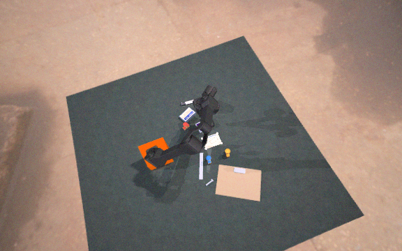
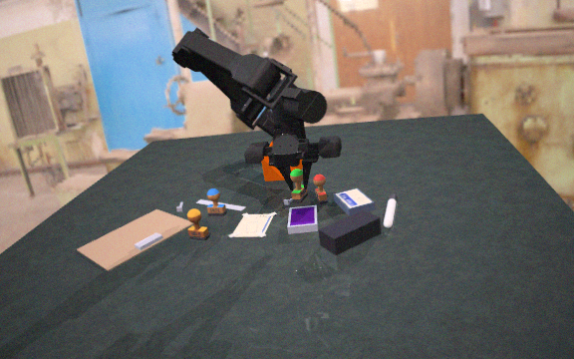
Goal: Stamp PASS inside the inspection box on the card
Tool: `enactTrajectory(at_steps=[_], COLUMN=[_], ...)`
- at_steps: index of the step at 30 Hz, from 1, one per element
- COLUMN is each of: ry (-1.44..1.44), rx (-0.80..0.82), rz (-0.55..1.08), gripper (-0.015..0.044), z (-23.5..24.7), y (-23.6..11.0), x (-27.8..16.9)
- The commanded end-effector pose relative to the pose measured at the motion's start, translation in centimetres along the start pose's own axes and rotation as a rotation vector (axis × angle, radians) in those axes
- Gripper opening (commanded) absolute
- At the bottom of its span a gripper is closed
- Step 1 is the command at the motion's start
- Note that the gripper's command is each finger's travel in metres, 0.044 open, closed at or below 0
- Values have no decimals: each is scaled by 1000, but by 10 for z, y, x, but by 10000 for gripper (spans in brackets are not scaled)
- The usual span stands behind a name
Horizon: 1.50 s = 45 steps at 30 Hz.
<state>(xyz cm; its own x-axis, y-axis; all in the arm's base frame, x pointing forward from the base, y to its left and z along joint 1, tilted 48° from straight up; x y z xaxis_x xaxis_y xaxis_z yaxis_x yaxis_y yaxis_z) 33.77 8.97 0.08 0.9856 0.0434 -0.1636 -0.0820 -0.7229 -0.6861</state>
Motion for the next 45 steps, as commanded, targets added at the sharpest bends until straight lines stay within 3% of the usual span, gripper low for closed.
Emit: enactTrajectory(at_steps=[1,45], ry=[-4,-2], rx=[-3,-5], rz=[-1,-1], gripper=[0,0], z=[1,0], y=[4,33], x=[0,-1])
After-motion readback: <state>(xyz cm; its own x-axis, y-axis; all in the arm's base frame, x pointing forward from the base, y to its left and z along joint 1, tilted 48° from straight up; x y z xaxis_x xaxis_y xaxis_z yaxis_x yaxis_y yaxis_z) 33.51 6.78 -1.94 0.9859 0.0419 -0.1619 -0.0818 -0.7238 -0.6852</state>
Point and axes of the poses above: the point midway between the two fingers, 35 mm back from their tips, its own y axis out along the fingers, its own z axis across the jaws, x = y × z, the point moved 10 cm from there along -y, back along the fingers, and after that the axes turned 15 degrees about -y, right-handed, at the moved point
